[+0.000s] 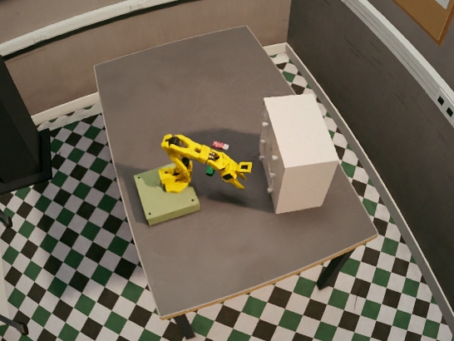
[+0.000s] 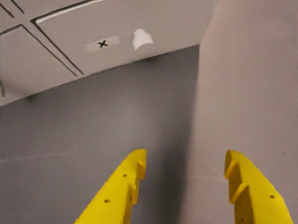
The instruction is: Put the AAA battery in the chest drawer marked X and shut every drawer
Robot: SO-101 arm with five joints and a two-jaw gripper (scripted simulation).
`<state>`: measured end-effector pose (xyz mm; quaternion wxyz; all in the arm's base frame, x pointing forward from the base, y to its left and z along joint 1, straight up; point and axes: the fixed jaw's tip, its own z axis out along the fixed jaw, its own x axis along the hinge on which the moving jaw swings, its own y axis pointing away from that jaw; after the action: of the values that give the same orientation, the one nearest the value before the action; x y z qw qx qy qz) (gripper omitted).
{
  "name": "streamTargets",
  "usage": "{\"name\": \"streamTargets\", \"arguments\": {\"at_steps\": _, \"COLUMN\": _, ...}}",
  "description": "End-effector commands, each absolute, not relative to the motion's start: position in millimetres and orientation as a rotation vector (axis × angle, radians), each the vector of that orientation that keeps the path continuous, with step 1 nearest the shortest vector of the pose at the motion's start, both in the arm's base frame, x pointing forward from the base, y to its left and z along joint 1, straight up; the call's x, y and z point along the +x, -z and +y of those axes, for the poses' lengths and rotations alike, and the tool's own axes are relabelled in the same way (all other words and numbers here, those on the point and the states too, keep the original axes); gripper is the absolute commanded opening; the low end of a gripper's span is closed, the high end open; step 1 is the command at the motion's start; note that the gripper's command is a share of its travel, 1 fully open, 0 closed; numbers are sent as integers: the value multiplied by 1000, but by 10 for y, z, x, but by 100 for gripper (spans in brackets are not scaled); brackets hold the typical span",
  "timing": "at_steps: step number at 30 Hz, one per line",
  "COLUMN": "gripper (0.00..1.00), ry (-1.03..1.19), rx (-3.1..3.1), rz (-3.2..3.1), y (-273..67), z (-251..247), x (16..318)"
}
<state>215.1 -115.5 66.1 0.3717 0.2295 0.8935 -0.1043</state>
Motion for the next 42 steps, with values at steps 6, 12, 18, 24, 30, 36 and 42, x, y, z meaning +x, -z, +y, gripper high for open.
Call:
{"name": "streamTargets", "arguments": {"at_steps": 6, "gripper": 21, "ry": 252, "rx": 610, "rz": 2382, "y": -719, "z": -1032, "x": 1890}}
{"name": "streamTargets", "arguments": {"at_steps": 12, "gripper": 21, "ry": 243, "rx": 618, "rz": 2417, "y": -744, "z": -973, "x": 1784}}
{"name": "streamTargets", "arguments": {"at_steps": 18, "gripper": 21, "ry": 229, "rx": 630, "rz": 2469, "y": -769, "z": -878, "x": 1618}}
{"name": "streamTargets", "arguments": {"at_steps": 24, "gripper": 21, "ry": 213, "rx": 642, "rz": 2521, "y": -781, "z": -778, "x": 1443}}
{"name": "streamTargets", "arguments": {"at_steps": 30, "gripper": 21, "ry": 203, "rx": 650, "rz": 2555, "y": -781, "z": -709, "x": 1324}}
{"name": "streamTargets", "arguments": {"at_steps": 36, "gripper": 21, "ry": 203, "rx": 650, "rz": 2555, "y": -781, "z": -709, "x": 1324}}
{"name": "streamTargets", "arguments": {"at_steps": 42, "gripper": 21, "ry": 203, "rx": 650, "rz": 2555, "y": -781, "z": -709, "x": 1324}}
